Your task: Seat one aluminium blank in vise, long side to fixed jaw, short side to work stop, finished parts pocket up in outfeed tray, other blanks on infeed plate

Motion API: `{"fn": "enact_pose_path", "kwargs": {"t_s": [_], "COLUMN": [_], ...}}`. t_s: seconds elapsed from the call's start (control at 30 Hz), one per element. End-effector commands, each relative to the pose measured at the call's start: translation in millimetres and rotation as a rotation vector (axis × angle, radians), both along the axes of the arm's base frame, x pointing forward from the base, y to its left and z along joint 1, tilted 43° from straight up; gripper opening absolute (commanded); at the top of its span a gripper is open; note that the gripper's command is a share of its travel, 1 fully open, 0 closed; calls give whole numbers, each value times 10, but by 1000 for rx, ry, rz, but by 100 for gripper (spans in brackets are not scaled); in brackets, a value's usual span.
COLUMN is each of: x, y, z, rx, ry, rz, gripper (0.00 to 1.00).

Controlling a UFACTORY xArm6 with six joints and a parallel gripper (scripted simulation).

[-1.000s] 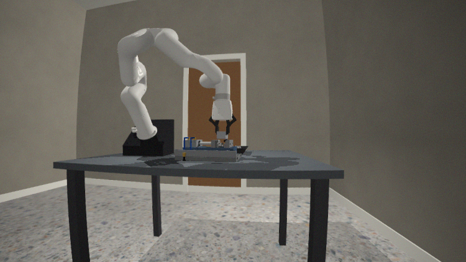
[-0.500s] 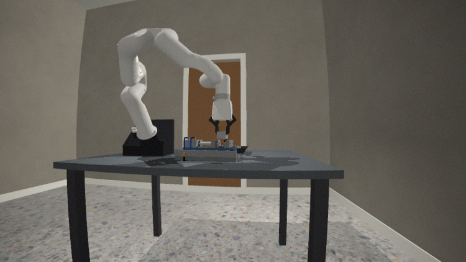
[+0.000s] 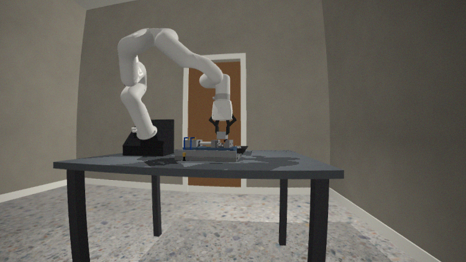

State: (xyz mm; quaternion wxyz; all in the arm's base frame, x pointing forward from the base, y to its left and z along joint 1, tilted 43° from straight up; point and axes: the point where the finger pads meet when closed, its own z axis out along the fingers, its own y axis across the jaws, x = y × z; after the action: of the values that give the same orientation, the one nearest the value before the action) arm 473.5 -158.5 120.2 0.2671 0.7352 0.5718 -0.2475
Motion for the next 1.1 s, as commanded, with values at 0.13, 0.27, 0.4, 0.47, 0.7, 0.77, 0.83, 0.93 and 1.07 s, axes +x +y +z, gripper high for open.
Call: {"fn": "enact_pose_path", "kwargs": {"t_s": [0.13, 0.27, 0.4, 0.47, 0.7, 0.77, 0.83, 0.93, 1.07], "x": [13, 12, 12, 11, 10, 10, 10, 9, 8], "y": [3, -1, -7, -11, -21, -26, -30, -38, -48], "z": [8, 3, -4, -8, -20, -25, -31, -39, -51], "rx": [0, 0, 0, 0, 0, 0, 0, 0, 0], "ry": [-3, -3, -3, -3, -3, -3, -3, -3, -3], "rz": [2, 2, 2, 2, 3, 3, 3, 3, 3], "gripper": [0, 0, 0, 0, 0, 0, 0, 0, 0]}}
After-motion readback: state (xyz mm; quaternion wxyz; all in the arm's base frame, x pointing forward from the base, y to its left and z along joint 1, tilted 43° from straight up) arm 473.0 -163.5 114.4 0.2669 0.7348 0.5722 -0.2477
